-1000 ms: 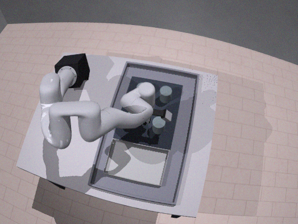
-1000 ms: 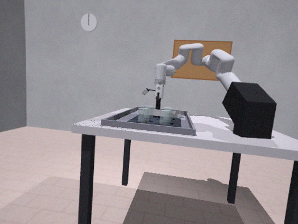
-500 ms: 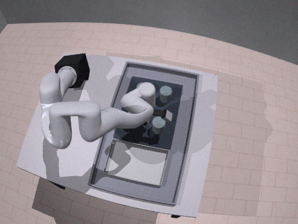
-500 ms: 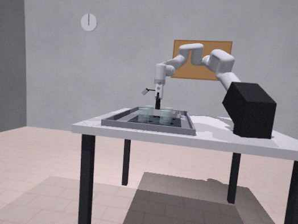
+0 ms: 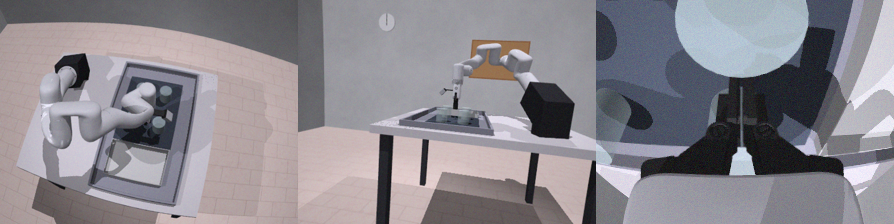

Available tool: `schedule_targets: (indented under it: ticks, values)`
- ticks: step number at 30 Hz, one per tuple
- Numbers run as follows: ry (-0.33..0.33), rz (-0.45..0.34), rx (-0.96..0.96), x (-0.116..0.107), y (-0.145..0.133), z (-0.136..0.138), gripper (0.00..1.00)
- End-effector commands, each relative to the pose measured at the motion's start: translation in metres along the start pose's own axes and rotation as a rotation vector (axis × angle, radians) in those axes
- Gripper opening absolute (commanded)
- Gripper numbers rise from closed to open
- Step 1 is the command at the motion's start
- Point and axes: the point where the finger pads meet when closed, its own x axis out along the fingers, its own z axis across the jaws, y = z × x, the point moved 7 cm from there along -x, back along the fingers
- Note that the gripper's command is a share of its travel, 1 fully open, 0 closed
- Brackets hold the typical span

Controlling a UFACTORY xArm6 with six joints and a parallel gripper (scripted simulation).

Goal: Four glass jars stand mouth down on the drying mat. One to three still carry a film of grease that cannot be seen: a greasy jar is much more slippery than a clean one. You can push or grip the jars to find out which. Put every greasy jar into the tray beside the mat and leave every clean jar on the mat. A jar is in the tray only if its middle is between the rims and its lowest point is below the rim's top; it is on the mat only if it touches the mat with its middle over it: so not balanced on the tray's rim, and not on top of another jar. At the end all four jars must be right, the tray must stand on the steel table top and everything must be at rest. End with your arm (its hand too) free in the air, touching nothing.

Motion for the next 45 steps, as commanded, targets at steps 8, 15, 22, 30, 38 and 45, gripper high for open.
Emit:
schedule_targets:
  ticks: [8, 15, 22, 30, 38, 45]
  values:
    - [0.001, 0.003, 0.001, -0.0010, 0.0020, 0.0000, 0.00]
    - [0.001, 0.003, 0.001, -0.0010, 0.0029, 0.0000, 0.00]
    - [0.001, 0.003, 0.001, -0.0010, 0.0036, 0.0000, 0.00]
    - [0.001, 0.003, 0.001, -0.0010, 0.0046, 0.0000, 0.00]
    - [0.001, 0.003, 0.001, -0.0010, 0.0054, 0.0000, 0.00]
    - [0.001, 0.003, 0.001, -0.0010, 0.0064, 0.0000, 0.00]
